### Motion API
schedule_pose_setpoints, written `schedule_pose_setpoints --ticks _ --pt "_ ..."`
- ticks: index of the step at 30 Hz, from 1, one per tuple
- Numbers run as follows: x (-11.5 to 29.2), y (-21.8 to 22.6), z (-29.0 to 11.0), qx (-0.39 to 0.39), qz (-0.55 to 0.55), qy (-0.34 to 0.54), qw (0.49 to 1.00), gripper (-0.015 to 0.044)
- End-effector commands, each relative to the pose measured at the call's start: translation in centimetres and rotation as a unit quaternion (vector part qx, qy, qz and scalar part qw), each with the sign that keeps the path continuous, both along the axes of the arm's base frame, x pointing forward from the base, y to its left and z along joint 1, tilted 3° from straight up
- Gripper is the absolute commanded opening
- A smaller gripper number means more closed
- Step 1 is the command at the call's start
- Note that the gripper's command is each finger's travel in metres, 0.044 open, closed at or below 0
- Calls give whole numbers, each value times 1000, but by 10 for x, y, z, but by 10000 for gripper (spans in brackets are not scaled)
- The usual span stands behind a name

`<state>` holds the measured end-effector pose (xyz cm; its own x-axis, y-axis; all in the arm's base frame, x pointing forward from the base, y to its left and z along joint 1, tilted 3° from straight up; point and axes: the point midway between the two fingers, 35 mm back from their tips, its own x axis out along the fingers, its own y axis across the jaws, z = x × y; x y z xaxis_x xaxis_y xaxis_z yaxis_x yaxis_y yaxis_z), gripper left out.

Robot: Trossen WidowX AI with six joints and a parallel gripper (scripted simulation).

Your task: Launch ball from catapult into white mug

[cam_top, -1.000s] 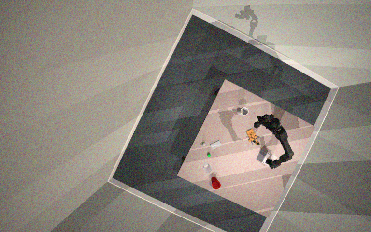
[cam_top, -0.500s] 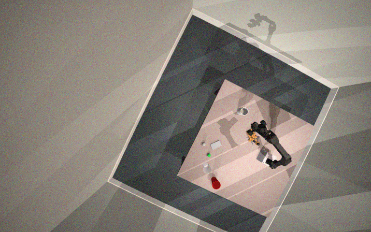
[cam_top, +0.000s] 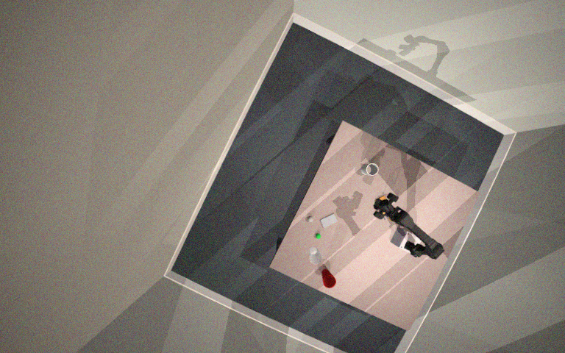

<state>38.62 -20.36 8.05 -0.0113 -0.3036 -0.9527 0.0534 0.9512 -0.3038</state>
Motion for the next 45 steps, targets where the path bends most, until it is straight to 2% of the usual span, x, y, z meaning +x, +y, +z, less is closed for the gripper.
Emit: schedule_pose_setpoints --ticks 1,16,31,45 --pt "-17 18 -11 -3 43 54 998 0" --pt "-86 76 -36 -9 205 237 950 0" --pt "-161 115 -41 -15 360 407 839 0" --pt "-163 116 -51 -15 366 414 833 0"
